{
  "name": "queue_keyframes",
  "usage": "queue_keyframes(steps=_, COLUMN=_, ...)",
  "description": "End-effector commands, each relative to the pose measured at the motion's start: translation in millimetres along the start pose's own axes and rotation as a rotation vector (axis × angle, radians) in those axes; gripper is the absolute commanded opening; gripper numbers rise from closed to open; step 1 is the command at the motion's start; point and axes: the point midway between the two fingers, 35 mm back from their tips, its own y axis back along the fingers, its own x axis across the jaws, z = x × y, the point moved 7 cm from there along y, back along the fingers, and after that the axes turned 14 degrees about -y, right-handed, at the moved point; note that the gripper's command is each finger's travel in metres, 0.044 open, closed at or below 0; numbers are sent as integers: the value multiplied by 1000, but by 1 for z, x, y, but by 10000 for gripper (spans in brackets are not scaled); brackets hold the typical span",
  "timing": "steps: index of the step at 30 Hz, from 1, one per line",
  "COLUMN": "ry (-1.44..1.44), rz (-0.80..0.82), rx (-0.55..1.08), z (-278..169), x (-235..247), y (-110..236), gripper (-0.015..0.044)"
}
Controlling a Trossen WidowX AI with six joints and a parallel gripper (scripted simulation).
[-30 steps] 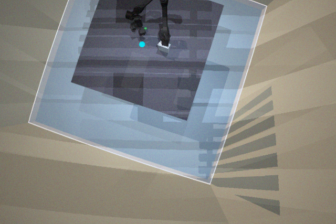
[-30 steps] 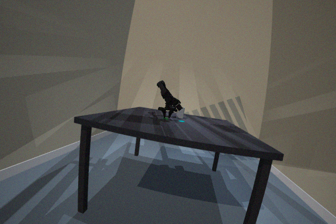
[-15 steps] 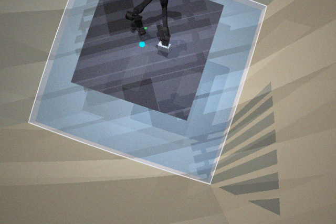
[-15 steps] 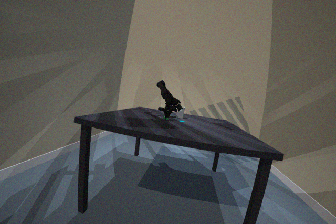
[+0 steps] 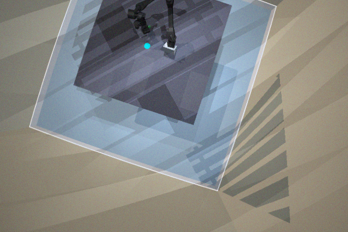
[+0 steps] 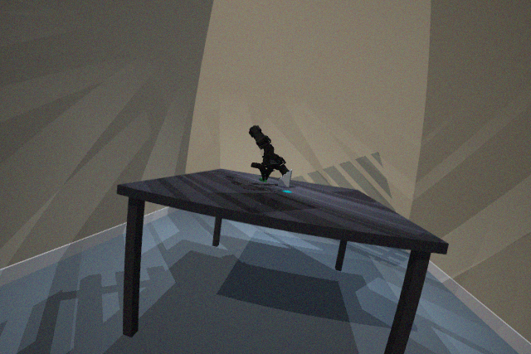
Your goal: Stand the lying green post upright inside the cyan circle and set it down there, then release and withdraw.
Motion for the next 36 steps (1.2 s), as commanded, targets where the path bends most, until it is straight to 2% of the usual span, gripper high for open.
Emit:
queue_keyframes(steps=1, ry=-6, rz=6, rx=-4, z=0, x=0, y=14, gripper=23)
queue_keyframes(steps=19, ry=-6, rz=1, rx=1, z=-6, x=1, y=70, gripper=23)
queue_keyframes(steps=36, ry=107, rz=17, rx=-9, z=5, x=36, y=79, gripper=23)
